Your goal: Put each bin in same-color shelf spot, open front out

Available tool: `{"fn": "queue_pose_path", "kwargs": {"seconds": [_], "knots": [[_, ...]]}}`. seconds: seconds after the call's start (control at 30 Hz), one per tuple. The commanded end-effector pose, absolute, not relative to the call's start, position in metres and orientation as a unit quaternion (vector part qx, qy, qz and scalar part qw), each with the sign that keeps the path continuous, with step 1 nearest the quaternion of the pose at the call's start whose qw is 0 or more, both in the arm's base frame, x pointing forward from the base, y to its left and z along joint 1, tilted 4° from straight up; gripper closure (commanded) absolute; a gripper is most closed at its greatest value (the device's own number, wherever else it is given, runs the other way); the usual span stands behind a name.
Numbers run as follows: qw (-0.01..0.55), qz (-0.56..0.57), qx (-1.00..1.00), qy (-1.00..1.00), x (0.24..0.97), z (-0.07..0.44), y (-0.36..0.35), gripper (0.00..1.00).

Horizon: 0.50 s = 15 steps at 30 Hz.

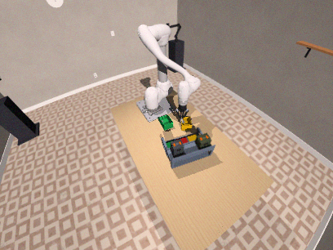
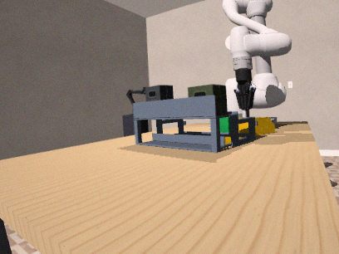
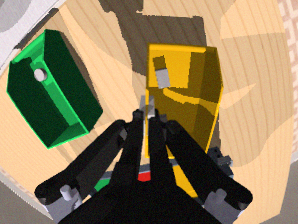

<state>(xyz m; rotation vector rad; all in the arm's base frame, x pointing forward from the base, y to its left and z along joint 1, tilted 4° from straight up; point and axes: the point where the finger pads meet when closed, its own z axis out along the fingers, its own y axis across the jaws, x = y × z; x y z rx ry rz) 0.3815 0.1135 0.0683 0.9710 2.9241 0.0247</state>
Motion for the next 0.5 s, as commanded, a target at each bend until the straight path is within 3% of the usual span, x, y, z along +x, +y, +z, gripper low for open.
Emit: {"fn": "queue_pose_path", "kwargs": {"seconds": [0.0,0.47], "knots": [[0.032,0.007,0.318,0.948,0.3819,0.0674,0.1109,0.90],[0.032,0.007,0.318,0.948,0.3816,0.0721,0.1109,0.90]]}}
